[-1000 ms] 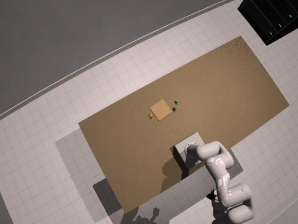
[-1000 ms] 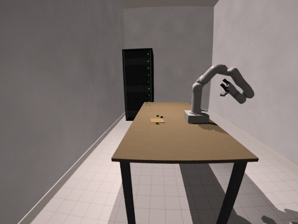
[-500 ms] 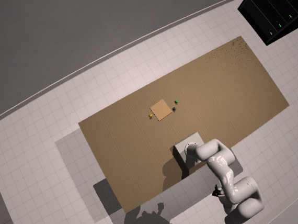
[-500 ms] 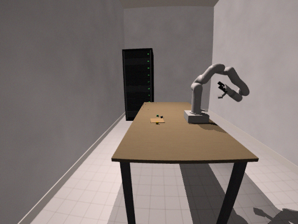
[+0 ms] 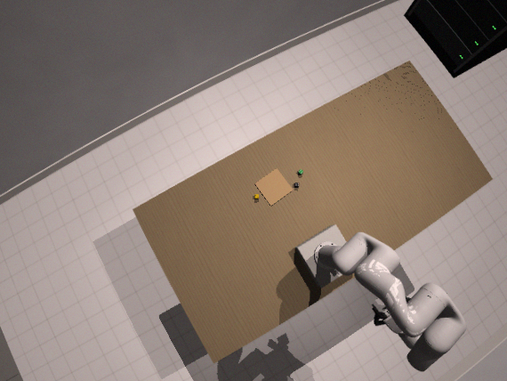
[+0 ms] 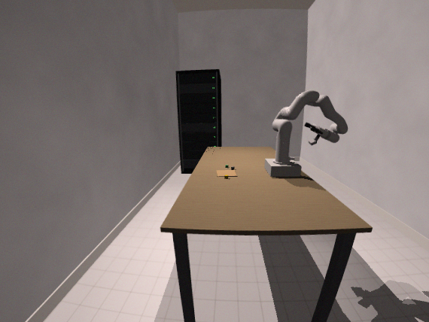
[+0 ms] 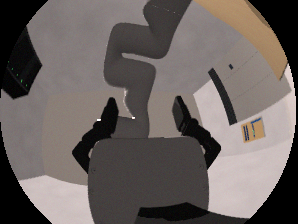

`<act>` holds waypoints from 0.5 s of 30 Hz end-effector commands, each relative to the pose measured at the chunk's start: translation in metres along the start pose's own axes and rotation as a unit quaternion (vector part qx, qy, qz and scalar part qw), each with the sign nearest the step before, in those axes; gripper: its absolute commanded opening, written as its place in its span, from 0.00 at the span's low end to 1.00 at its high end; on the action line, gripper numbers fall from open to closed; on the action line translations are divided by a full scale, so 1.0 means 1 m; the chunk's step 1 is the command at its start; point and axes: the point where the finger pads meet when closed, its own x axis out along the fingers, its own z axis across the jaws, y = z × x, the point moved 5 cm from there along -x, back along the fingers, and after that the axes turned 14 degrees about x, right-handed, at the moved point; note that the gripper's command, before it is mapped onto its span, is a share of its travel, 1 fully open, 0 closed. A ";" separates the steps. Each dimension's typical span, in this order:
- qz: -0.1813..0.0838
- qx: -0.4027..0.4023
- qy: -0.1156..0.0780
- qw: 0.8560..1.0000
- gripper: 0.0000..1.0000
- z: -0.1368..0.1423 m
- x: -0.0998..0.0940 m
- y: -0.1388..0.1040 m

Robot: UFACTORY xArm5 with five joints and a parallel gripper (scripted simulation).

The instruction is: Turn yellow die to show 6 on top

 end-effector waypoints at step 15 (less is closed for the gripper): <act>0.154 0.193 -0.162 0.955 1.00 -0.089 0.009 0.049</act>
